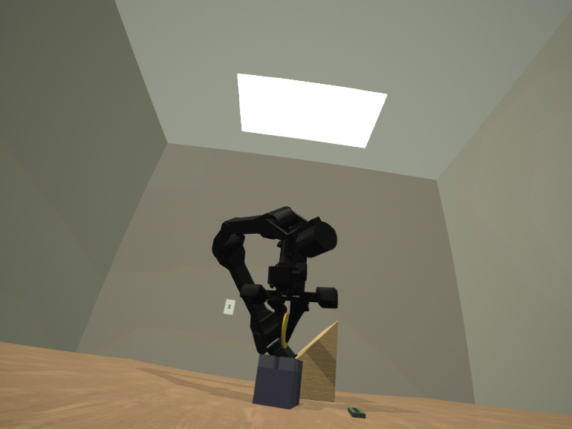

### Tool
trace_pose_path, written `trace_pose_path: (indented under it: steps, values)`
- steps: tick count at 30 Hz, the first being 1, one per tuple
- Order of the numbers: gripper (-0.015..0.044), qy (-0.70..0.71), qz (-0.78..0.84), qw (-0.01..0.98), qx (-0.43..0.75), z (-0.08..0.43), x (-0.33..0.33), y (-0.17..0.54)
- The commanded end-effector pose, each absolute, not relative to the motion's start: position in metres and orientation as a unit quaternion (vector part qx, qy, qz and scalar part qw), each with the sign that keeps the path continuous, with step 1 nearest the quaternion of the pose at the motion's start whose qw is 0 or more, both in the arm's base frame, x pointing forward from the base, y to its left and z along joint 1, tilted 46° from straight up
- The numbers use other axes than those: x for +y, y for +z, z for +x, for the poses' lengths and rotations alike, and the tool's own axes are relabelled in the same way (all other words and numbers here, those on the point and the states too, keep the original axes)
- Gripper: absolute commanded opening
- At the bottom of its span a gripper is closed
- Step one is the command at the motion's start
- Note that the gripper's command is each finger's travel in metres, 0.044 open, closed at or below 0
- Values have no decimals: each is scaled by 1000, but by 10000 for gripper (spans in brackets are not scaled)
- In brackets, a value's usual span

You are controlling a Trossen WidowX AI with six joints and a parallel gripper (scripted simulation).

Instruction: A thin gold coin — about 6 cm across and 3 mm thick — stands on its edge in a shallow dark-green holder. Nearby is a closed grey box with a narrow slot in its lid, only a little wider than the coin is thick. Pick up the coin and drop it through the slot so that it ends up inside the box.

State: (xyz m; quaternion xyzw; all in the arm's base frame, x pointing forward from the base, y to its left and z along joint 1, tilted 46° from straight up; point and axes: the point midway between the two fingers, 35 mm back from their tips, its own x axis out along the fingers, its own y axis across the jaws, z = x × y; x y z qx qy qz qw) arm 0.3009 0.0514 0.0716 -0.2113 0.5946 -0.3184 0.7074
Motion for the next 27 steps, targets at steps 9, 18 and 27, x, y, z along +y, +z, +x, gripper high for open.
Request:
trace_pose_path:
  steps: [9, 18, 27]
  values:
    - [0, -317, -217, 705, 596, 298, 47, 68]
    - [0, -317, -216, 705, 596, 300, 45, 65]
    - [0, -317, -216, 705, 596, 299, 42, 63]
